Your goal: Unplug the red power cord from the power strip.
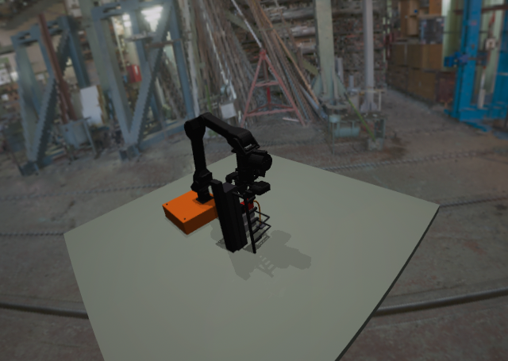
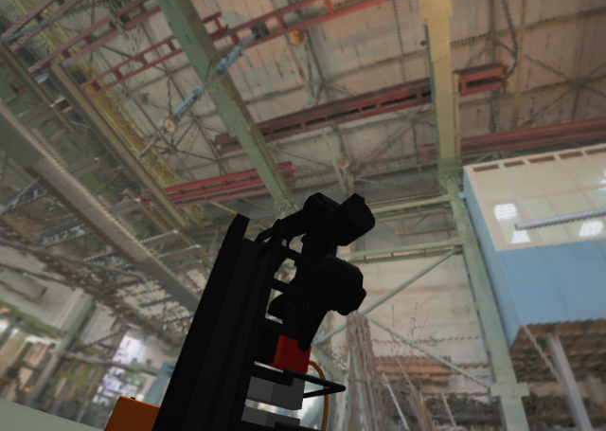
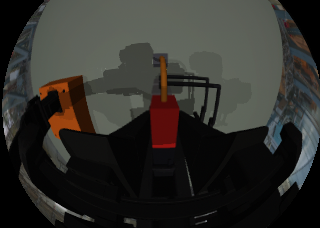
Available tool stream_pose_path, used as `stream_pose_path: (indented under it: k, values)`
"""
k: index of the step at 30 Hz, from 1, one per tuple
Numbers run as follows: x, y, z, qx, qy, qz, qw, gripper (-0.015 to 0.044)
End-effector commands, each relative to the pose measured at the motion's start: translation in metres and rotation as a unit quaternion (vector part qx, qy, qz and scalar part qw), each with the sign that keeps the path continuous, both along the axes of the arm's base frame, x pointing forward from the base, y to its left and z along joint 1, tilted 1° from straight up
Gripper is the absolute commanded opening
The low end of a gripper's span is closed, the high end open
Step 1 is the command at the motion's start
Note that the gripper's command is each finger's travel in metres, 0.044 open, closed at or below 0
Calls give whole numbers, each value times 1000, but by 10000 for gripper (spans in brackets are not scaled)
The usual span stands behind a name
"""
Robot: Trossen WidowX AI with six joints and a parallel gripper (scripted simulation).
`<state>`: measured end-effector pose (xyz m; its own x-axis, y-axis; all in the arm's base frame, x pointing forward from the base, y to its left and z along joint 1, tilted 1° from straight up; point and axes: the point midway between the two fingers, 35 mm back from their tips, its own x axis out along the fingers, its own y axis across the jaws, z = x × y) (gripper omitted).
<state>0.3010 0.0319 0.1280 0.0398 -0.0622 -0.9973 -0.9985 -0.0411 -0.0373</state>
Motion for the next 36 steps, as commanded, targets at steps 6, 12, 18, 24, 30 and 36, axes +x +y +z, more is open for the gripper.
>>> stream_pose_path:
  k: [6,12,18,24,30,36]
  values:
    - [-4,40,3,35,2,17,999,0]
    - [-7,49,4,35,2,18,999,0]
    - [-7,37,1,34,1,19,999,158]
    - [-7,37,1,34,1,19,999,315]
    - [-8,66,7,35,1,19,999,440]
    - [-12,97,14,37,1,19,999,440]
